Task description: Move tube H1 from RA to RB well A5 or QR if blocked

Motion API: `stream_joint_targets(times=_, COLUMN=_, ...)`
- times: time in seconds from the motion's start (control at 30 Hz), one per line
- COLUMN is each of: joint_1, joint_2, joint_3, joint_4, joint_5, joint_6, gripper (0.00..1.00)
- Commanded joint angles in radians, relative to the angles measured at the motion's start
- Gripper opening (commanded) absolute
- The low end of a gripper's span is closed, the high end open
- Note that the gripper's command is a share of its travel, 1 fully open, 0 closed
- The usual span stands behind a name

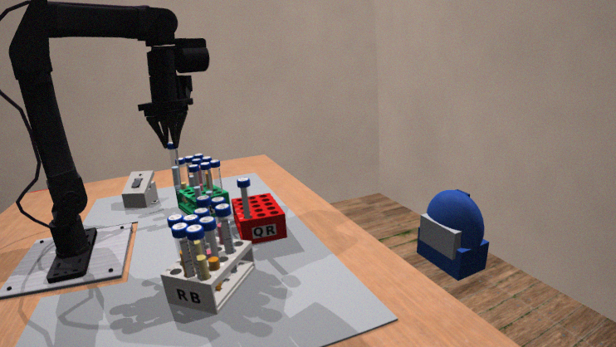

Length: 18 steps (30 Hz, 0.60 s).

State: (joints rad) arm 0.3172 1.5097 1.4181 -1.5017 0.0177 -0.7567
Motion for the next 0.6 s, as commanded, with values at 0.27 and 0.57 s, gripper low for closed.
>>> stream_joint_targets(times=0.27, joint_1=0.128, joint_2=-0.041, joint_3=0.010, joint_4=-0.007, joint_5=-0.006, joint_6=0.153, gripper=0.00)
stream_joint_targets(times=0.57, joint_1=0.220, joint_2=0.008, joint_3=0.029, joint_4=0.000, joint_5=-0.006, joint_6=0.245, gripper=0.00)
